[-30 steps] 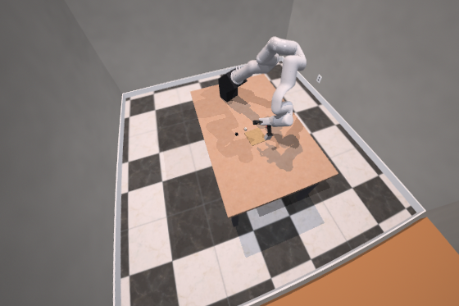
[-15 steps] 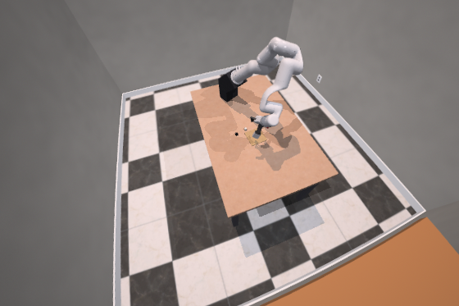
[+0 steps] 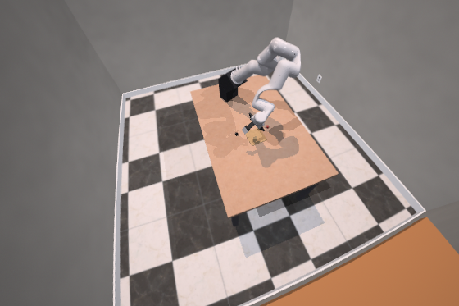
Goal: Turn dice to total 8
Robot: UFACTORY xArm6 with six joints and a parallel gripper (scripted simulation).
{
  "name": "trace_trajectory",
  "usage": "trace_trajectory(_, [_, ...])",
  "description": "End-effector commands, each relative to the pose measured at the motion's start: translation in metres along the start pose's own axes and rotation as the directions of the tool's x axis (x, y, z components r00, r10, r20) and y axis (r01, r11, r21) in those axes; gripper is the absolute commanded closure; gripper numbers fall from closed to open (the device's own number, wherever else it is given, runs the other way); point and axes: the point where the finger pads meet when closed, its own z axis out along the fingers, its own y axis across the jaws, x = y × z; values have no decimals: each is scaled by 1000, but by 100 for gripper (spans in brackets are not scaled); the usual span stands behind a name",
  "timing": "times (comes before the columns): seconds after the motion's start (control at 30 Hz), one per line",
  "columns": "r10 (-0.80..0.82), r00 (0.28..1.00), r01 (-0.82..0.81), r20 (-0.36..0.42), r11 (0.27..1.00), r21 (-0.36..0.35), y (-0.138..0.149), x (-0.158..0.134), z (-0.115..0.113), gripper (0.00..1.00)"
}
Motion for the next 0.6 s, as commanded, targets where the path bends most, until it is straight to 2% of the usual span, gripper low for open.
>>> trace_trajectory(0.0, [145, 989, -146, 15, 987, 63, 2, 6, 4, 0])
trace_trajectory(0.07, [145, 989, -146, 15, 987, 63, 2, 6, 4, 0])
trace_trajectory(0.1, [259, 965, -261, 37, 960, 102, 4, 11, 7, 0])
trace_trajectory(0.33, [463, 882, -472, 89, 866, 166, 12, 23, 12, 0])
trace_trajectory(0.4, [547, 829, -559, 116, 808, 189, 16, 29, 14, 0])
trace_trajectory(0.43, [552, 826, -564, 118, 804, 190, 16, 29, 14, 0])
trace_trajectory(0.57, [687, 706, -707, 173, 671, 221, 25, 40, 18, 0])
